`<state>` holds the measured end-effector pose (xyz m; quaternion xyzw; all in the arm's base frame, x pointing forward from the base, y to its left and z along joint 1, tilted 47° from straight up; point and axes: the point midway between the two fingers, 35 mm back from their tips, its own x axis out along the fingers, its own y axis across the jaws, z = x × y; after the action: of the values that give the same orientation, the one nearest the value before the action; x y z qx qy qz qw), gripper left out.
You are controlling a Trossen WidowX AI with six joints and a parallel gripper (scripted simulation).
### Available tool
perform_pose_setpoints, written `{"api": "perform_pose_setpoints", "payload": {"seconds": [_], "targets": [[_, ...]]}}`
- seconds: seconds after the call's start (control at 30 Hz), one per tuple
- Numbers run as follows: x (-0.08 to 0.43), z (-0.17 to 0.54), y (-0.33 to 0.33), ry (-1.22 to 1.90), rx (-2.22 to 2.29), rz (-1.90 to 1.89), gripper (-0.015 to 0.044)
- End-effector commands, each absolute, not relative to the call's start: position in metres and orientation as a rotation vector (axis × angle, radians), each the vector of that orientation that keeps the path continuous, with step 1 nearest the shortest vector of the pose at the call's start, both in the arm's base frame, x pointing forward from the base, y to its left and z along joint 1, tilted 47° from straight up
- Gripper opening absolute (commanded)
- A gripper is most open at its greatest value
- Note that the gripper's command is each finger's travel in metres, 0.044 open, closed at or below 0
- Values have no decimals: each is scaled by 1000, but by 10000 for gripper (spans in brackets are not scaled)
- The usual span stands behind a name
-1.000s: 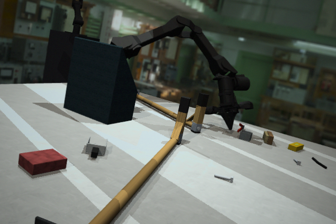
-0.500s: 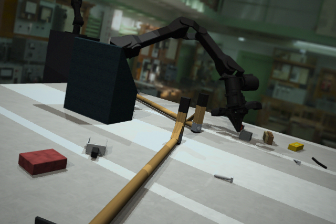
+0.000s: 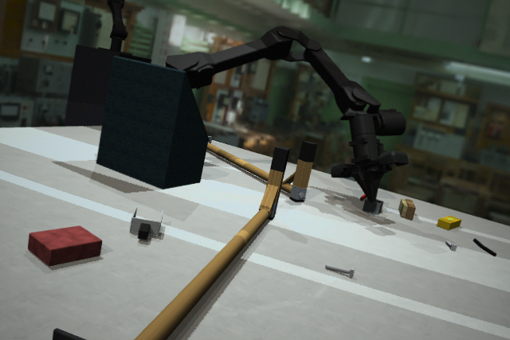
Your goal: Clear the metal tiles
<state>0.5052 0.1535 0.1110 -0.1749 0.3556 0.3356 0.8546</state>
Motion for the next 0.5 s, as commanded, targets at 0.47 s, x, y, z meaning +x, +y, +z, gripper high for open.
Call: {"api": "perform_pose_setpoints", "payload": {"seconds": [0.47], "targets": [[532, 77, 89, 827, -148, 584, 0]]}}
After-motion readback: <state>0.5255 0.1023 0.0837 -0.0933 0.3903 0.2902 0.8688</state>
